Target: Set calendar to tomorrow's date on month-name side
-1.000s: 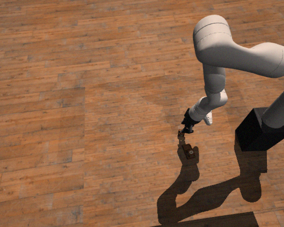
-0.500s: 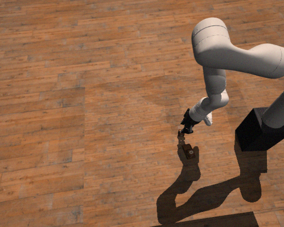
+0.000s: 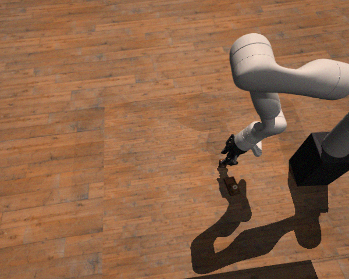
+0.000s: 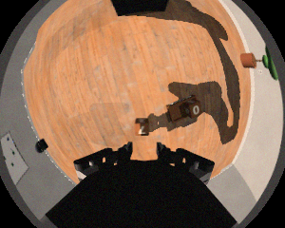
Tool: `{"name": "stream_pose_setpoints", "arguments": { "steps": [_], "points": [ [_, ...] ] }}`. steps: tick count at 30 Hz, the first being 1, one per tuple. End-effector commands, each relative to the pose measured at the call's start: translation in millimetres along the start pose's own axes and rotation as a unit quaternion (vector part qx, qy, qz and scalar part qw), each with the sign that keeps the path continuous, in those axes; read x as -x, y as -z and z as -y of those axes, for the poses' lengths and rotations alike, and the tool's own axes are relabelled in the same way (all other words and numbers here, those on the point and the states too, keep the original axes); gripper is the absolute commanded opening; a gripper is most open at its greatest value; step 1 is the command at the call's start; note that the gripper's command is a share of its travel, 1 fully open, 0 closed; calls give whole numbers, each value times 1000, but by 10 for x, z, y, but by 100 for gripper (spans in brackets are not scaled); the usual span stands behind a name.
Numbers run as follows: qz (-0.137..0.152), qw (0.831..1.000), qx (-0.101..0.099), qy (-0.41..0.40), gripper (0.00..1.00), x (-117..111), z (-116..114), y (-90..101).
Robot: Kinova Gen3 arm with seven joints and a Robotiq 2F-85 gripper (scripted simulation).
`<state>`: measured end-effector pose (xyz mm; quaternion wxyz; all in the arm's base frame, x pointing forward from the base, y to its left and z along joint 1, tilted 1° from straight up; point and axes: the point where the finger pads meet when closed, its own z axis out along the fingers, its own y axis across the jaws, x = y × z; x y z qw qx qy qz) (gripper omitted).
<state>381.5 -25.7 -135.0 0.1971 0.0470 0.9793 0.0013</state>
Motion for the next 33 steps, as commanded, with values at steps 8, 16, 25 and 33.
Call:
{"name": "stream_pose_setpoints", "arguments": {
  "steps": [8,16,25,33],
  "points": [
    [18,1000,-1,1,48,-90,9,-15],
    [46,999,-3,2,48,-89,23,5],
    [63,998,-5,5,48,-82,37,29],
    [74,997,-6,7,48,-76,47,48]
  ]
}}
